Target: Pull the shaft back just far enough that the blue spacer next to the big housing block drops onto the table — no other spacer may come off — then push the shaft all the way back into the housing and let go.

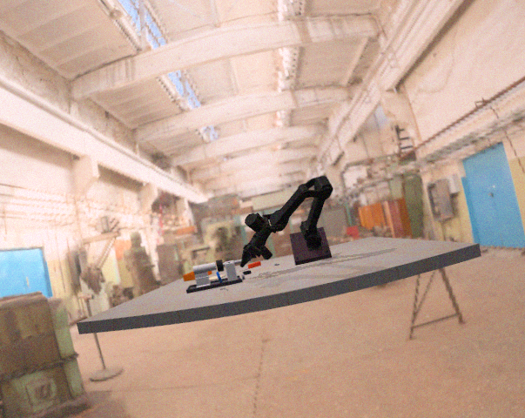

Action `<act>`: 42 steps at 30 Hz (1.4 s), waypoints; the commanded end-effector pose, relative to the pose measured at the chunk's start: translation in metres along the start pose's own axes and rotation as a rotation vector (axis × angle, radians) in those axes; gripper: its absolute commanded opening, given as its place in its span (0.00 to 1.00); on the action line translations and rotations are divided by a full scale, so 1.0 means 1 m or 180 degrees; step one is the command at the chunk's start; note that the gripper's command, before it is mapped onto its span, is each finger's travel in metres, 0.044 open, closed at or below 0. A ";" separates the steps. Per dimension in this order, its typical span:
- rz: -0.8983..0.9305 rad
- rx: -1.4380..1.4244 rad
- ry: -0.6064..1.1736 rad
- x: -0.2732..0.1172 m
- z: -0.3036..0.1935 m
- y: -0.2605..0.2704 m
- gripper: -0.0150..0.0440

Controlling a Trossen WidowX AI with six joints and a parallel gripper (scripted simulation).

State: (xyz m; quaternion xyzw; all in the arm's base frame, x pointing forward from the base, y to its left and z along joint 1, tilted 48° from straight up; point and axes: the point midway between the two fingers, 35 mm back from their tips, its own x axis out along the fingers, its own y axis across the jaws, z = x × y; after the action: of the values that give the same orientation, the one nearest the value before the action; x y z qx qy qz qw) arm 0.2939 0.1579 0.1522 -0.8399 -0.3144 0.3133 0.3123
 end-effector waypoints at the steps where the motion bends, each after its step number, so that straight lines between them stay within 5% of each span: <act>1: 0.0003 0.0009 0.0005 0.002 -0.002 0.000 0.25; 42: 0.0001 0.0008 0.0007 0.011 -0.012 0.000 0.25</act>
State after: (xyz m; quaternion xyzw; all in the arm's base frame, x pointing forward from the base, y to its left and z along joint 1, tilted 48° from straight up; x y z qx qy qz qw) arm 0.3075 0.1619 0.1553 -0.8401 -0.3149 0.3127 0.3119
